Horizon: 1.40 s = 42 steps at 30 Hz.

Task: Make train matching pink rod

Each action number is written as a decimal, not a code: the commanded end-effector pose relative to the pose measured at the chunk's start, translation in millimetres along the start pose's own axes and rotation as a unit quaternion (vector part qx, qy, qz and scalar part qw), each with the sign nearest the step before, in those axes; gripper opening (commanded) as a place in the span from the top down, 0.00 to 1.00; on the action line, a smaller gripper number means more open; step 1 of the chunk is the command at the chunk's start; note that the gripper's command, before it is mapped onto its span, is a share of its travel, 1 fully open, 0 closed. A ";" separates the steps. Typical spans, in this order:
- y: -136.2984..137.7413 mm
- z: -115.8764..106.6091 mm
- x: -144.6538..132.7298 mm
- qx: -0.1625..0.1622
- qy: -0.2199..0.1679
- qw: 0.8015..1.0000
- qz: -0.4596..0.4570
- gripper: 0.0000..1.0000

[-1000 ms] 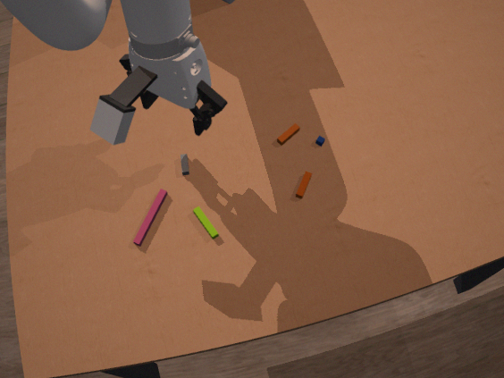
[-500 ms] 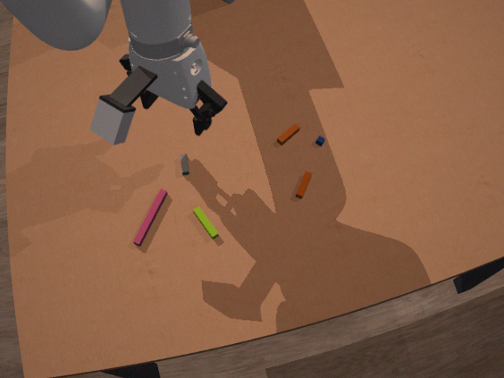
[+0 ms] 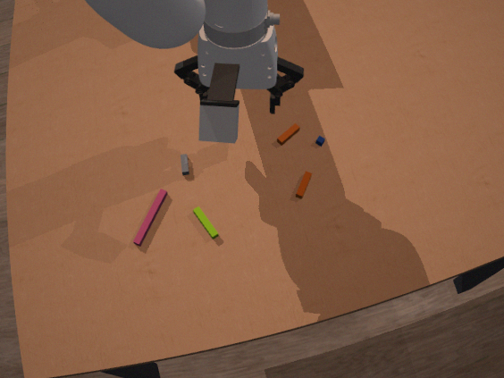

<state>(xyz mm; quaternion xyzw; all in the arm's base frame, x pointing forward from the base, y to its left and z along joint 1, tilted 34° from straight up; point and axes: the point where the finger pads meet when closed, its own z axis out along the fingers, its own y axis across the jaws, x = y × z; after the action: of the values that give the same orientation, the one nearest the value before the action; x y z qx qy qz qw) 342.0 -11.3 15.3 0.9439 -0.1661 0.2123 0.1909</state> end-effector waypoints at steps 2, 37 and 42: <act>-41.5 3.8 -15.5 -0.012 -0.005 0.995 -0.104 0.00; -61.2 3.6 -28.1 -0.015 -0.004 0.987 -0.160 0.00; -61.2 3.6 -28.1 -0.015 -0.004 0.987 -0.160 0.00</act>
<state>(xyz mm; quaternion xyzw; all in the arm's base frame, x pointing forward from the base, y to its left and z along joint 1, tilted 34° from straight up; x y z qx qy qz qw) 342.6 46.4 -19.1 0.9561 -0.0168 0.1713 0.2370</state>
